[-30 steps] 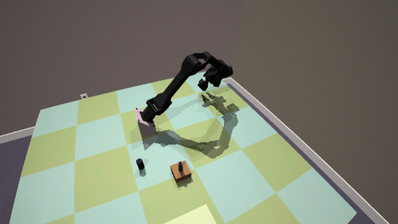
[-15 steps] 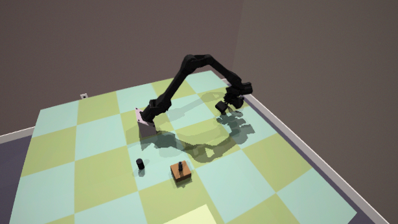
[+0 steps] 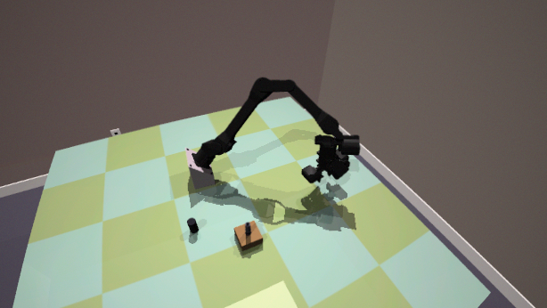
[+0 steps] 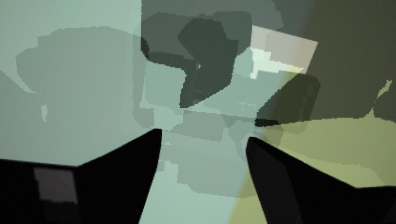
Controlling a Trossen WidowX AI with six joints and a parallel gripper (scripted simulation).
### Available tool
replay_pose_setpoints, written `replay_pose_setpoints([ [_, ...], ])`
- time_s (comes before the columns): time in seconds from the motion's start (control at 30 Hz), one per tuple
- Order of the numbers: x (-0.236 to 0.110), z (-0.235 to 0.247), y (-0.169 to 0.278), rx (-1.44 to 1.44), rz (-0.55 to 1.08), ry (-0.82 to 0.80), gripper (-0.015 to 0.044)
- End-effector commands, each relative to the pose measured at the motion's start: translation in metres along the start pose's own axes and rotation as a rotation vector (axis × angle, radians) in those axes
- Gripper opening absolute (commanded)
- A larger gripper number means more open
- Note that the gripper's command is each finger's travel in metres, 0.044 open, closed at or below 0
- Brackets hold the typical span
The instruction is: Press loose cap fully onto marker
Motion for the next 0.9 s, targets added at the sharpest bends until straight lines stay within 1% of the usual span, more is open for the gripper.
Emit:
replay_pose_setpoints([
  [0.0,0.003,-0.050,-0.023,0.124,-0.014,0.102,0.0241],
  [0.17,-0.018,-0.127,-0.049,0.301,-0.063,0.209,0.0241],
  [0.37,-0.051,-0.224,-0.057,0.576,-0.093,0.310,0.0241],
  [0.5,-0.080,-0.289,-0.044,0.788,-0.104,0.347,0.0241],
  [0.67,-0.116,-0.359,-0.011,1.050,-0.112,0.346,0.0241],
  [0.83,-0.127,-0.378,0.004,1.135,-0.113,0.335,0.0241],
  [0.87,-0.133,-0.390,0.015,1.189,-0.114,0.324,0.0241],
])
Point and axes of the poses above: the point midway between the two fingers, 35 mm back from their tips, its own x axis out along the fingers, its own z axis across the jaws, y = z × x, the point moved 8 cm from there along -x, back along the fingers, and after that the axes turned 8 degrees about -x, right-handed, at the moved point
